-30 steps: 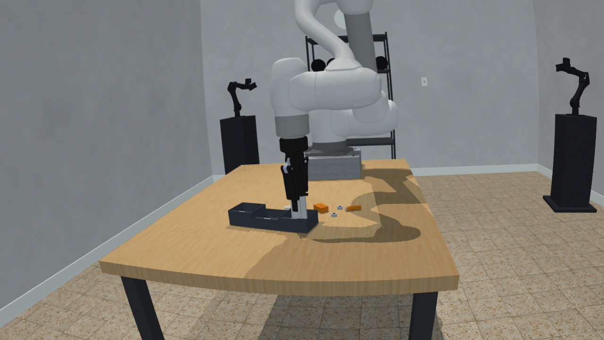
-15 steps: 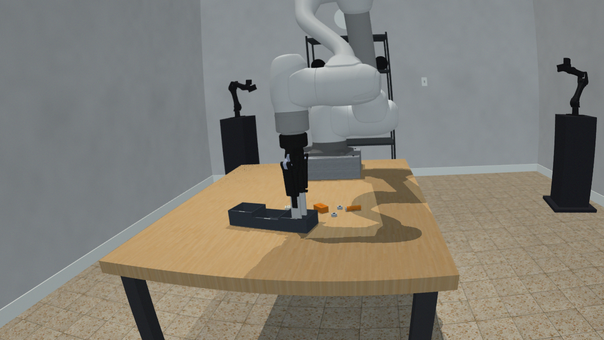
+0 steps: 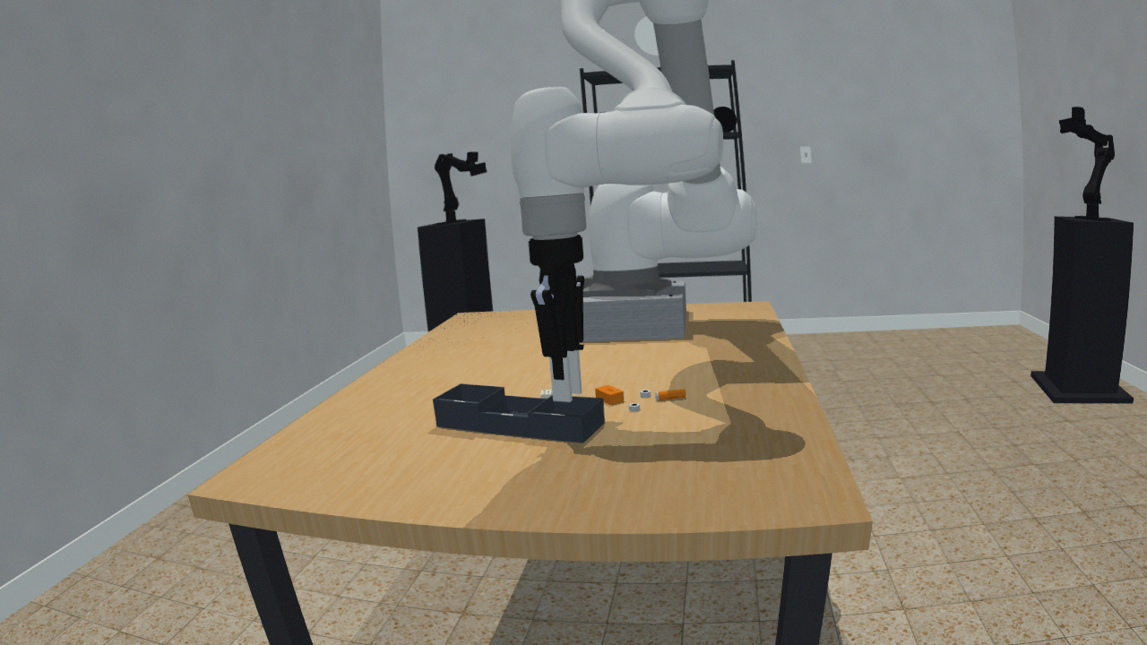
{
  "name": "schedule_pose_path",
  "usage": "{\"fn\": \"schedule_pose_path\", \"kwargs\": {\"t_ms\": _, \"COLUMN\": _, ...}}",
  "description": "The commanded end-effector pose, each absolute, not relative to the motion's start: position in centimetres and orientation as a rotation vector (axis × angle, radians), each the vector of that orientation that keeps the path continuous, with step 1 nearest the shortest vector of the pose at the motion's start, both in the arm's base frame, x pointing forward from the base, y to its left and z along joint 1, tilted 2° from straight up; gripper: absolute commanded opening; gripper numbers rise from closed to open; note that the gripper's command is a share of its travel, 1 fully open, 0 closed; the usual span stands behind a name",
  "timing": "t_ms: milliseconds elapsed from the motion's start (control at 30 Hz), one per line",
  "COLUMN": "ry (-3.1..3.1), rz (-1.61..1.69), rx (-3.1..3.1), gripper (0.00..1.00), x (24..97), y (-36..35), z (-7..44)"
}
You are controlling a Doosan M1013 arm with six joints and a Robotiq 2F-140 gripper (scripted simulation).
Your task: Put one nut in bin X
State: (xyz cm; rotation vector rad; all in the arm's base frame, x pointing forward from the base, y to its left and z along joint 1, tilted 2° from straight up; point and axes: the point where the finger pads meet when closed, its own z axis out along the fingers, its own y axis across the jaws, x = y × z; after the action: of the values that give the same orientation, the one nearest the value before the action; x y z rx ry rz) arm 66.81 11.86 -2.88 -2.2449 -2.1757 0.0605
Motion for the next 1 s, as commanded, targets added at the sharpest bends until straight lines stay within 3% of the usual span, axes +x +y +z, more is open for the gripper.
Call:
{"fn": "schedule_pose_path", "kwargs": {"t_ms": 0, "ry": -2.176, "rz": 0.06, "rx": -2.245, "gripper": 0.19, "x": 66.9, "y": 11.9, "z": -1.6}}
{"fn": "schedule_pose_path", "kwargs": {"t_ms": 200, "ry": -2.176, "rz": 0.06, "rx": -2.245, "gripper": 0.19, "x": 66.9, "y": 11.9, "z": -1.0}}
{"fn": "schedule_pose_path", "kwargs": {"t_ms": 233, "ry": -2.176, "rz": 0.06, "rx": -2.245, "gripper": 1.0, "x": 66.9, "y": 11.9, "z": -0.6}}
{"fn": "schedule_pose_path", "kwargs": {"t_ms": 967, "ry": -2.176, "rz": 0.06, "rx": -2.245, "gripper": 1.0, "x": 67.2, "y": 12.0, "z": 6.6}}
